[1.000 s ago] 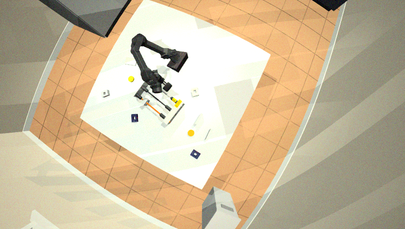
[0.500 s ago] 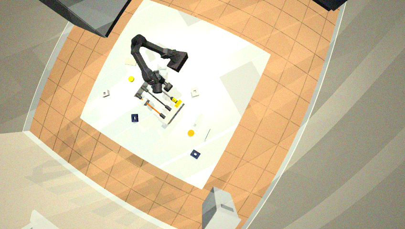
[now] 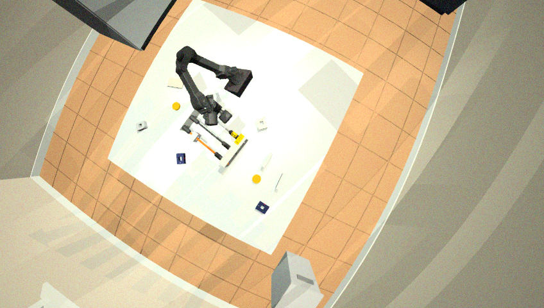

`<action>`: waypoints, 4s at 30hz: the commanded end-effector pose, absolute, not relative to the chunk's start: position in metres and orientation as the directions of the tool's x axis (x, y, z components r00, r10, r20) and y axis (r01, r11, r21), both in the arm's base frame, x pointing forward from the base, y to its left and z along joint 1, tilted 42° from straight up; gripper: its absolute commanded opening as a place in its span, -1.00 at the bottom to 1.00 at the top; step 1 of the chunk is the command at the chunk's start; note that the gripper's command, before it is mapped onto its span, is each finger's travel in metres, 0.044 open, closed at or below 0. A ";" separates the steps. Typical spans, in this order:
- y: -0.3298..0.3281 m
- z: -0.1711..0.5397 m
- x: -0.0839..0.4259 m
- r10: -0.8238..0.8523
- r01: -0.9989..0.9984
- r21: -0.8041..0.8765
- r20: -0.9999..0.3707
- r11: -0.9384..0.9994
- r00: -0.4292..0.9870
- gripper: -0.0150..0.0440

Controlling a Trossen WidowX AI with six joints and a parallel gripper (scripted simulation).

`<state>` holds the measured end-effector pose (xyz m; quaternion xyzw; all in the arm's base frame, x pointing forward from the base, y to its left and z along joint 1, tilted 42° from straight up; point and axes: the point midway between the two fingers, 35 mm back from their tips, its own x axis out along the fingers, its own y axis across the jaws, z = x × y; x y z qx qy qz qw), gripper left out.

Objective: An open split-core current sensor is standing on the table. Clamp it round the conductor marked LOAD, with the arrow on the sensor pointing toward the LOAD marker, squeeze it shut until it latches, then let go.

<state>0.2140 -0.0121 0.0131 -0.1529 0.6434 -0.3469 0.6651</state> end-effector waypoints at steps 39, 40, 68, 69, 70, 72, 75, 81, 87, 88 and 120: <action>0.065 0.101 0.224 -0.661 0.345 -0.640 -0.747 0.687 -0.071 -0.49; 0.065 0.101 0.225 -0.661 0.378 -0.633 -0.747 0.676 -0.071 -0.49; 0.053 0.100 0.261 -0.660 0.992 -0.121 -0.748 0.033 -0.069 -0.49; 0.053 0.100 0.262 -0.661 0.995 -0.096 -0.748 0.005 -0.069 -0.49; 0.052 0.100 0.264 -0.661 0.997 -0.070 -0.748 -0.024 -0.069 -0.49; 0.051 0.100 0.266 -0.661 0.996 -0.019 -0.747 -0.082 -0.069 -0.49; 0.049 0.100 0.270 -0.661 0.984 0.058 -0.747 -0.167 -0.069 -0.49; 0.048 0.099 0.272 -0.662 0.973 0.096 -0.747 -0.209 -0.069 -0.49; 0.044 0.094 0.272 -0.661 0.973 0.096 -0.747 -0.209 -0.068 -0.49; 0.043 0.093 0.272 -0.661 0.973 0.096 -0.747 -0.209 -0.068 -0.49; 0.015 0.062 0.269 -0.658 0.971 0.099 -0.750 -0.215 -0.069 -0.49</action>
